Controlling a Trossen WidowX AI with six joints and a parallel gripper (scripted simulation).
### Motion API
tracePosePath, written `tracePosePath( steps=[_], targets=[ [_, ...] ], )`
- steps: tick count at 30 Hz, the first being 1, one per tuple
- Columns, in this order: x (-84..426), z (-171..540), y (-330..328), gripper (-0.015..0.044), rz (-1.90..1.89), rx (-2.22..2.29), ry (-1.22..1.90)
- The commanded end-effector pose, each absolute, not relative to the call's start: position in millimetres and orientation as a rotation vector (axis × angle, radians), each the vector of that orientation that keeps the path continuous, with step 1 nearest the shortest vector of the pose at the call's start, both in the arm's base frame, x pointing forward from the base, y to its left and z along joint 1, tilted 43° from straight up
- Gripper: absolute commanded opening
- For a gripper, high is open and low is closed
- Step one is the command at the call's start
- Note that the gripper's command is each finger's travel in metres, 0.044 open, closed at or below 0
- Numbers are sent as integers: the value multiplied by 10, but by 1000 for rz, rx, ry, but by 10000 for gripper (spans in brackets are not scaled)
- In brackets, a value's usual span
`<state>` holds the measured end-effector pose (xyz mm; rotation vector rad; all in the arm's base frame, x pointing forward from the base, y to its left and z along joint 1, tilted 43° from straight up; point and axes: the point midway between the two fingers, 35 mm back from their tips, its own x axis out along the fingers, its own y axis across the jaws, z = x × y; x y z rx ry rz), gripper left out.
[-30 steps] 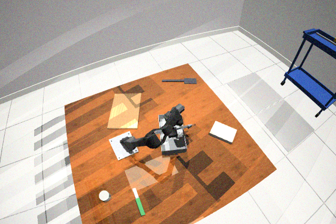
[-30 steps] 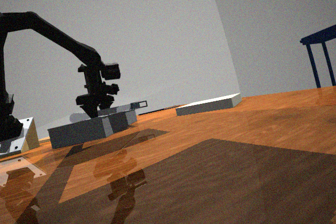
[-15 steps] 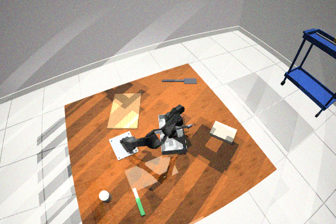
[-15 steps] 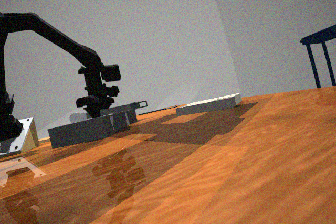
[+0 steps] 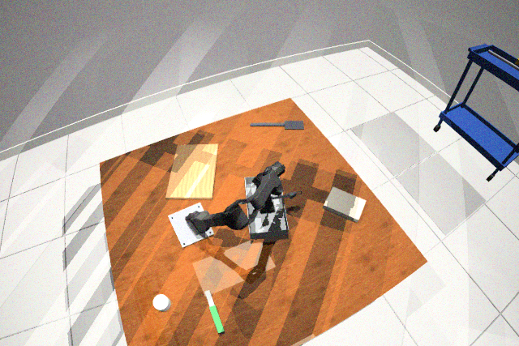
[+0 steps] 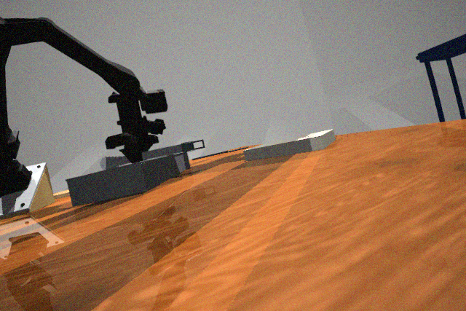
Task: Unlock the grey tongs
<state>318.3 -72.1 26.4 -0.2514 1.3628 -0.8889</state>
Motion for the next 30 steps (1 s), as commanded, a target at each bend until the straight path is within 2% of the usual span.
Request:
tracePosePath(
  steps=[1, 2, 9, 19, 30],
  targets=[
    [3183, 266, -720, 32, -890, -250, 1362],
    [3183, 266, -720, 25, -890, -250, 1362],
    [3202, 309, -673, -150, -888, -249, 1362],
    [3256, 1183, 145, -150, -886, -254, 1368],
    [3252, 1204, 161, -150, -886, -254, 1368]
  ],
)
